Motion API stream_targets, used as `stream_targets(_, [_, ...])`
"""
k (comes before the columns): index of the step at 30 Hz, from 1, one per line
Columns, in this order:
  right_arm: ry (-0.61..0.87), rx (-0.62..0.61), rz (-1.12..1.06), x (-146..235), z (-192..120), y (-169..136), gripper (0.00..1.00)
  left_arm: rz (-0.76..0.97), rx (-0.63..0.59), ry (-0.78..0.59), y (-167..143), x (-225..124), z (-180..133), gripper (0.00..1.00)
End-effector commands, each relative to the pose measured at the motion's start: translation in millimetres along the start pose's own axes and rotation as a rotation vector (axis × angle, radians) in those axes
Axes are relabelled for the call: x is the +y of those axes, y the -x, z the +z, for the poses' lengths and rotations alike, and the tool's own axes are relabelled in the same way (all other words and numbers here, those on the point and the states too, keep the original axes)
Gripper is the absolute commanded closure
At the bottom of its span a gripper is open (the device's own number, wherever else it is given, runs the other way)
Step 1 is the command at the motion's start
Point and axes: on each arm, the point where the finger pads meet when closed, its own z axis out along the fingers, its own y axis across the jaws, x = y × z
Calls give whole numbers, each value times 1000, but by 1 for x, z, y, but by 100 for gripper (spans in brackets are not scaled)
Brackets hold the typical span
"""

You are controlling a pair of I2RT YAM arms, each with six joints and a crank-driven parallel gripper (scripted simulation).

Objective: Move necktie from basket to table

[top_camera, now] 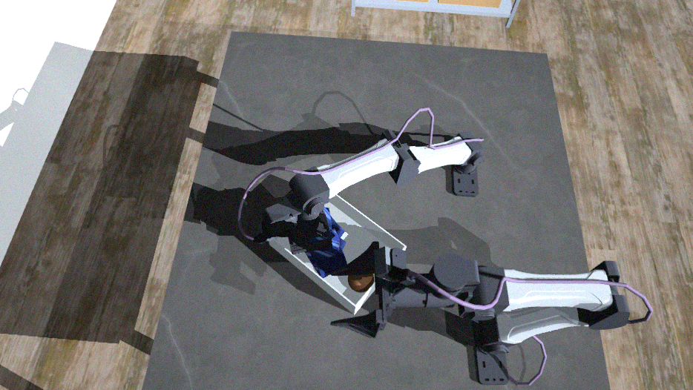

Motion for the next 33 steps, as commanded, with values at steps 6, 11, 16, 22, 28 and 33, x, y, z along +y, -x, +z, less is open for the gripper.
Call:
stream_targets(6, [-11,57,-11,3,21,-1,20,0,0,0,0,0,0,0])
stream_targets(11, [-11,57,-11,3,24,-1,20,0,0,0,0,0,0,0])
stream_targets(16, [-11,57,-11,3,24,-1,20,0,0,0,0,0,0,0])
stream_targets(22, [-11,57,-11,3,24,-1,20,0,0,0,0,0,0,0])
stream_targets(28, [-11,57,-11,2,24,-1,20,0,0,0,0,0,0,0])
stream_targets(33, [-11,57,-11,2,25,-1,20,0,0,0,0,0,0,0])
